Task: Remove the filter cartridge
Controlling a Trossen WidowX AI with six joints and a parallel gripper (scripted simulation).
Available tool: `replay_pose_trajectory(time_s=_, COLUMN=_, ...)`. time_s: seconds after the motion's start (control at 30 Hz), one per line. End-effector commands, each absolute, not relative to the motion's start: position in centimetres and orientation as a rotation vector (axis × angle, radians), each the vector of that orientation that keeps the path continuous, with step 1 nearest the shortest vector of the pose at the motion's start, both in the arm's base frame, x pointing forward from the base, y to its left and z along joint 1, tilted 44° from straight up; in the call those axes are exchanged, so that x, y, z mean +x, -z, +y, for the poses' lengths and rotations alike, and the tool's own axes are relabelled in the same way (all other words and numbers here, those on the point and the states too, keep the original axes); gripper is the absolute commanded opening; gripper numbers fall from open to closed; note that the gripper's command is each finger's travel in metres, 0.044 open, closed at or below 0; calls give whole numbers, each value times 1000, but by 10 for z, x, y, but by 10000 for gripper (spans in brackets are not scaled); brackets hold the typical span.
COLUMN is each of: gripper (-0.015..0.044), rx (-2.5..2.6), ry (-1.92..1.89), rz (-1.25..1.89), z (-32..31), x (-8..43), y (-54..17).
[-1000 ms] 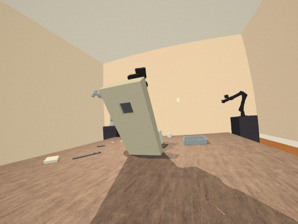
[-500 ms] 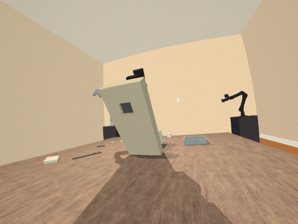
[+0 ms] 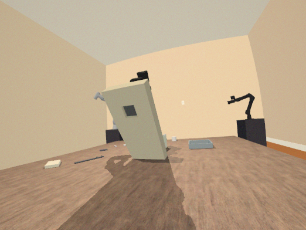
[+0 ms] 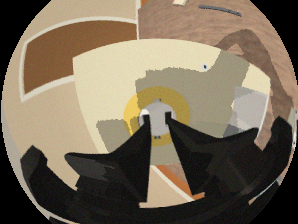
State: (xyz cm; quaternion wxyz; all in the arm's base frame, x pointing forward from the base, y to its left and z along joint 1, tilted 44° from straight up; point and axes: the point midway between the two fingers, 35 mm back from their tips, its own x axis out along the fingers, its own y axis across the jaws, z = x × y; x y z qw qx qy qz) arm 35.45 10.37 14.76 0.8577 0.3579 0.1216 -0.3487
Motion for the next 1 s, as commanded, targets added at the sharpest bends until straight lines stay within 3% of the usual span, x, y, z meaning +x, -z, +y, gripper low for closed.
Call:
replay_pose_trajectory(time_s=0.0, gripper=99, rx=748, ry=732, rz=260, z=104, x=355, y=-147)
replay_pose_trajectory(time_s=0.97, gripper=99, rx=748, ry=732, rz=260, z=103, x=358, y=-147)
